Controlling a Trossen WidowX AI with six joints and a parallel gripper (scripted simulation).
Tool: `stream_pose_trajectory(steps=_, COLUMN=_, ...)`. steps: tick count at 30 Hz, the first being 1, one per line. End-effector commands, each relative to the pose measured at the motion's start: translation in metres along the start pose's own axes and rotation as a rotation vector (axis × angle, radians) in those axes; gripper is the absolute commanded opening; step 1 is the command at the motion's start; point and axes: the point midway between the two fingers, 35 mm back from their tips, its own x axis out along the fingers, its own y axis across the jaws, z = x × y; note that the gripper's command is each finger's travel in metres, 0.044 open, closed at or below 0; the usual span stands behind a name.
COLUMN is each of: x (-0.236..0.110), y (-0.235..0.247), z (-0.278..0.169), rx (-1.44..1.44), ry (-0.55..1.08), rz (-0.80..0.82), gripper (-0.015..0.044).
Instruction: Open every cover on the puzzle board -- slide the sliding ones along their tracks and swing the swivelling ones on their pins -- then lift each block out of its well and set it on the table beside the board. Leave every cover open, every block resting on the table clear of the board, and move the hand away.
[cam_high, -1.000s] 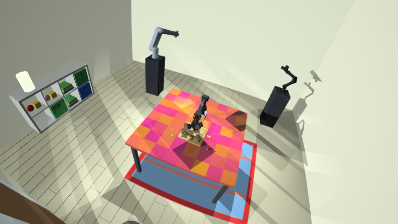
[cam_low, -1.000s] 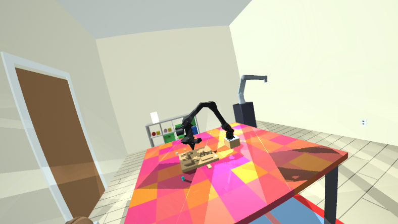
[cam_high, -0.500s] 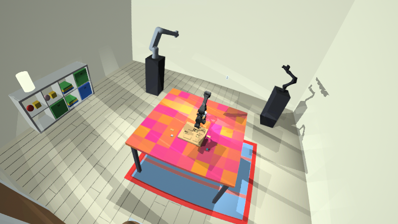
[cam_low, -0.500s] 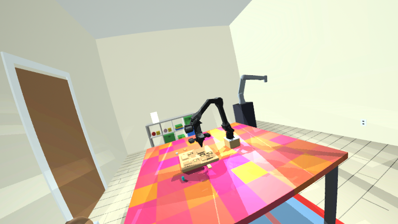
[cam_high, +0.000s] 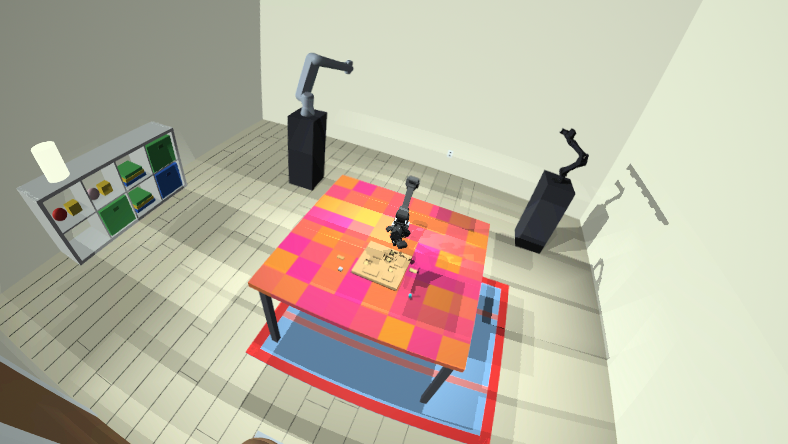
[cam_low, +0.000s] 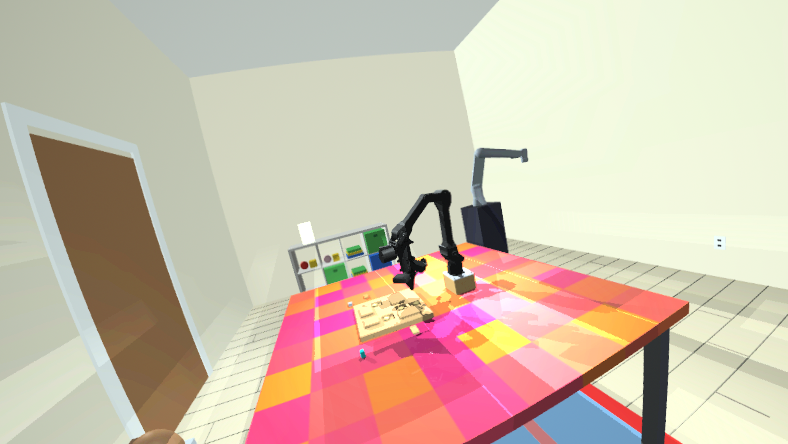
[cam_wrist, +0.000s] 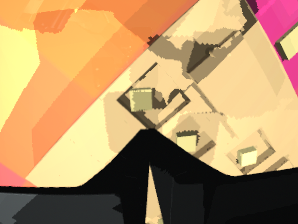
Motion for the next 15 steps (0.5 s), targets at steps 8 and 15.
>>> stream_pose_trajectory(steps=8, x=0.013, y=0.0, z=0.001, rx=0.025, ry=-0.004, rz=-0.005, gripper=0.0)
stream_pose_trajectory(steps=15, x=0.027, y=0.0, z=0.001, rx=0.602, ry=-0.005, rz=-0.004, gripper=0.0)
